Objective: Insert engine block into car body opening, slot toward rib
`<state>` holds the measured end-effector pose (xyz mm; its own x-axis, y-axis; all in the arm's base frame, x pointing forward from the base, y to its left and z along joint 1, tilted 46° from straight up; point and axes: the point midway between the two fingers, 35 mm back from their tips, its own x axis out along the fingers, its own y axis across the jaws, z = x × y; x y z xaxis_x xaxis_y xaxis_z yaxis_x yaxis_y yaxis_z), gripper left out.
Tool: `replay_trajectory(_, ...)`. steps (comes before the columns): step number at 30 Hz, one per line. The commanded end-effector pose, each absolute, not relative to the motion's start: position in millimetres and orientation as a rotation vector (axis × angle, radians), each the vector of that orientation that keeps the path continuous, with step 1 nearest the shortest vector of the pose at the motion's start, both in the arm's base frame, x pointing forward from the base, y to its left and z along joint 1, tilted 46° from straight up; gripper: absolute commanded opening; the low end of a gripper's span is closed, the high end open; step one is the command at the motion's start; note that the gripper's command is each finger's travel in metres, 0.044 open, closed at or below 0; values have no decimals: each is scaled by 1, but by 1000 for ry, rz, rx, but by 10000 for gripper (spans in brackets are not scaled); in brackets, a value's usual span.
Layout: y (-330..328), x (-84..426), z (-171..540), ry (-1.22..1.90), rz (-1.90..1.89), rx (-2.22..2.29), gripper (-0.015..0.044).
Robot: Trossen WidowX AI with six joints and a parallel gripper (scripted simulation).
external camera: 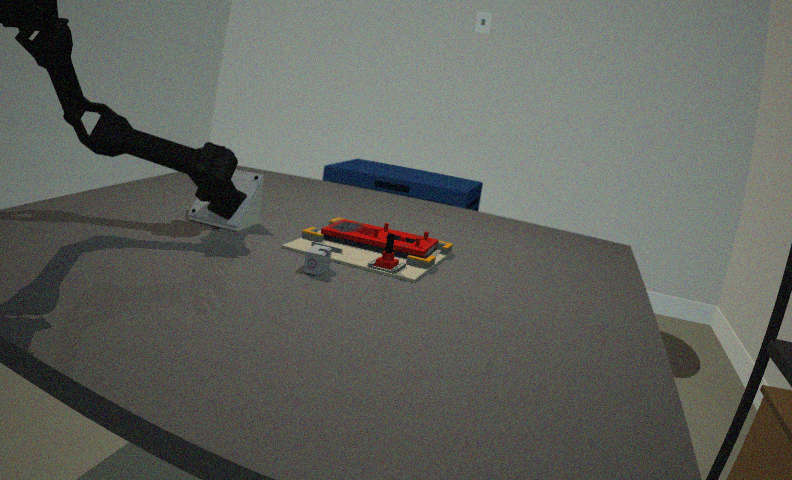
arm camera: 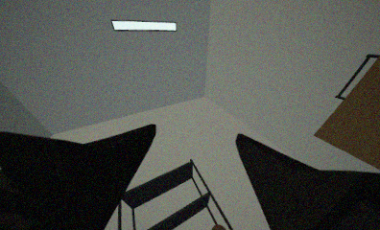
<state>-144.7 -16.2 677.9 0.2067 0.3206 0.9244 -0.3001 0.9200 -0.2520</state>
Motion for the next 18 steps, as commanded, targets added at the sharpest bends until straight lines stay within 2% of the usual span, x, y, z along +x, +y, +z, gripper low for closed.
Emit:
replay_trajectory(1, -16, -145, 678, -1292, 432, -19, 426)
replay_trajectory(4, -14, -130, 678, -1254, 422, -16, 440)
replay_trajectory(18, 19, 19, 655, -830, 368, 8, 440)
